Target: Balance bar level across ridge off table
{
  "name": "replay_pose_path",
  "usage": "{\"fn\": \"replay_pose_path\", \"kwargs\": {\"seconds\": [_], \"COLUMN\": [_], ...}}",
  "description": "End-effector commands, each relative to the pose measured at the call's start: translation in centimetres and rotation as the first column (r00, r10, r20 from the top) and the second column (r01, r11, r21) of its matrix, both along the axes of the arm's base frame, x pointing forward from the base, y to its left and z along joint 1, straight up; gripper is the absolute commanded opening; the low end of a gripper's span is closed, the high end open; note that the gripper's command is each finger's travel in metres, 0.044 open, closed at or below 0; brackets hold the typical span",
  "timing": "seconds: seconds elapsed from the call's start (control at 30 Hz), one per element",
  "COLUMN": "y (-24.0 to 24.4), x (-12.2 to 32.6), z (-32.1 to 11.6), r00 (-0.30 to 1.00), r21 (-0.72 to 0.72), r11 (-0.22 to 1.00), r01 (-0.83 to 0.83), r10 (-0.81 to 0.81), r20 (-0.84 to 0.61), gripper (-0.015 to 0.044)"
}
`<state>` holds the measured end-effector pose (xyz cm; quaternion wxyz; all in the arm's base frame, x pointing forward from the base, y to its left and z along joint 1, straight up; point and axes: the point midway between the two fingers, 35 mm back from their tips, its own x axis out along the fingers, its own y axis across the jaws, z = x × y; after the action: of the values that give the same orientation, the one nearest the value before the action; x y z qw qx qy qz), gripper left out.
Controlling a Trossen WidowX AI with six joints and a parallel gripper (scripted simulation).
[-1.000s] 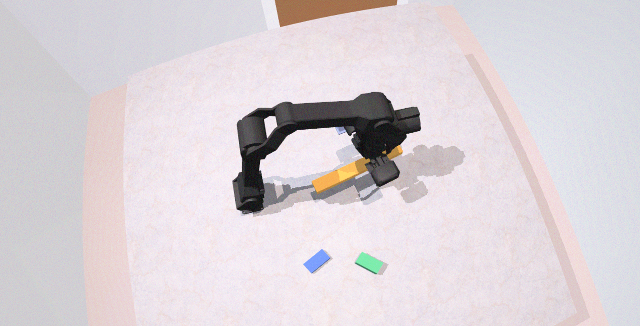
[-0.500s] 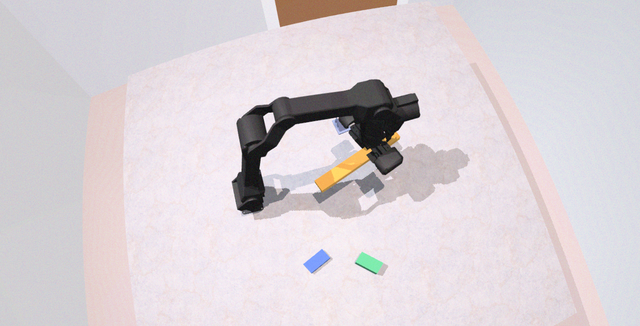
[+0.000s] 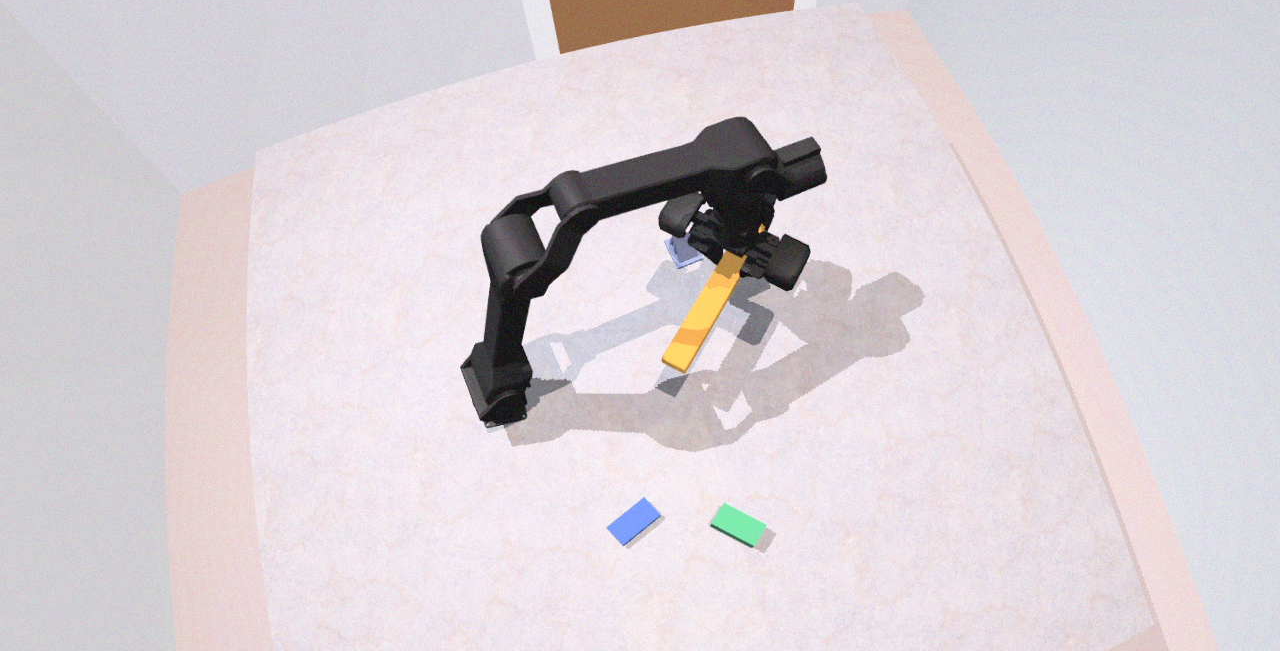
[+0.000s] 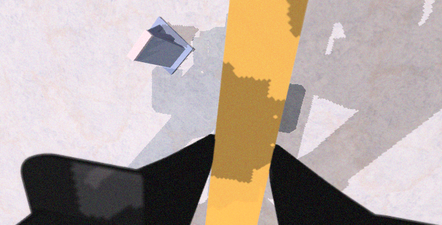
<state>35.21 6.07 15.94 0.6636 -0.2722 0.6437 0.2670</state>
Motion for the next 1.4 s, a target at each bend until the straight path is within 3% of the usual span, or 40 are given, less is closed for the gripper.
{"fn": "replay_pose_path", "kwargs": {"seconds": [0.0, 0.8, 1.1, 1.37], "y": [1.8, 10.7, 13.4, 13.5], "x": [0.2, -1.6, -3.4, -3.8], "z": [0.2, 0.3, 0.3, -0.1], "r00": [0.991, 0.733, 0.607, 0.6], "r21": [-0.001, -0.013, -0.016, -0.016], "r11": [0.991, 0.733, 0.607, 0.6], "r01": [-0.135, -0.68, -0.794, -0.8], "r10": [0.135, 0.68, 0.794, 0.8], "r20": [0.003, 0.002, 0.001, 0.001], "gripper": [0.0, 0.0, 0.0, 0.0]}}
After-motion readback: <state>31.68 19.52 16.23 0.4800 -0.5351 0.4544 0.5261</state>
